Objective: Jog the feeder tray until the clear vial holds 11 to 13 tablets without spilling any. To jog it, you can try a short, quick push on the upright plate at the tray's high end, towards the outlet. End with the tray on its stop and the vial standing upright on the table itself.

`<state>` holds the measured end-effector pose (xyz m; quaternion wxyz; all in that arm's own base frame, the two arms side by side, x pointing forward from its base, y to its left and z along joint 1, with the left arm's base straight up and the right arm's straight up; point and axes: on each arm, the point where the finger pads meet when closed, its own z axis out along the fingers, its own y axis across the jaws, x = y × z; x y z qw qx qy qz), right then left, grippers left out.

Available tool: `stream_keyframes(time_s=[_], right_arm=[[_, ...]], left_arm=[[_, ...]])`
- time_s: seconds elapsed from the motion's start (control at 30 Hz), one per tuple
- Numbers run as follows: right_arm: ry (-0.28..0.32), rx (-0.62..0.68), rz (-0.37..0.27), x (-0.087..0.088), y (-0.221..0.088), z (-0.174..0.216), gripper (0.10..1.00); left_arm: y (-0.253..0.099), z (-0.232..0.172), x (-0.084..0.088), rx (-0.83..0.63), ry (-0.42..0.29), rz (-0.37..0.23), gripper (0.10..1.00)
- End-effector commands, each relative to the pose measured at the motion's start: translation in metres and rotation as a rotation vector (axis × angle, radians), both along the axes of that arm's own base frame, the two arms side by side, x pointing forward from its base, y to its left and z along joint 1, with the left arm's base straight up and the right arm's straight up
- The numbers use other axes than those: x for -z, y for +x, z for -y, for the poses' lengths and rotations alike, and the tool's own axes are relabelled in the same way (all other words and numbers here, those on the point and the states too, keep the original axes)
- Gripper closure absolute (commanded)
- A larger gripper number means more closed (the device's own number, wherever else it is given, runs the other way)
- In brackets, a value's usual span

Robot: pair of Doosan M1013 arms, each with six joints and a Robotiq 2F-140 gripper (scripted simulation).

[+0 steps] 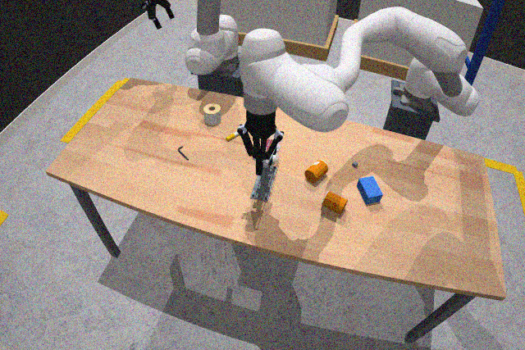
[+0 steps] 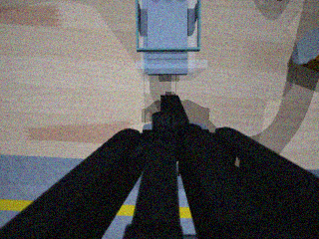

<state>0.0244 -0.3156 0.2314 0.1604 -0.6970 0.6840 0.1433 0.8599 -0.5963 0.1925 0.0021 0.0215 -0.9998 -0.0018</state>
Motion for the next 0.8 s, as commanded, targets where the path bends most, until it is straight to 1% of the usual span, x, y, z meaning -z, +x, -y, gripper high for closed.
stream_keyframes(time_s=[0.0,0.13,0.4,0.43,0.47,0.57,0.77], right_arm=[[0.003,0.003,-0.005,-0.001,-0.002,-0.002,0.098],[0.003,0.003,-0.005,-0.001,-0.002,-0.002,0.098],[0.003,0.003,-0.005,-0.001,-0.002,-0.002,0.098],[0.003,0.003,-0.005,-0.001,-0.002,-0.002,0.098],[0.003,0.003,-0.005,-0.001,-0.002,-0.002,0.098],[0.003,0.003,-0.005,-0.001,-0.002,-0.002,0.098],[0.003,0.003,-0.005,-0.001,-0.002,-0.002,0.098]], left_arm=[[-0.01,0.004,-0.002,-0.001,-0.007,0.008,0.999],[-0.02,0.005,0.001,-0.001,-0.007,0.008,0.999],[-0.022,0.005,0.001,0.002,-0.007,0.008,0.999],[-0.02,0.004,0.0,0.003,-0.006,0.007,0.999],[-0.014,0.002,0.001,0.005,-0.003,0.003,0.999],[0.006,-0.001,-0.005,0.003,-0.003,0.003,0.999],[0.007,0.0,-0.005,0.0,-0.003,0.003,0.999]])
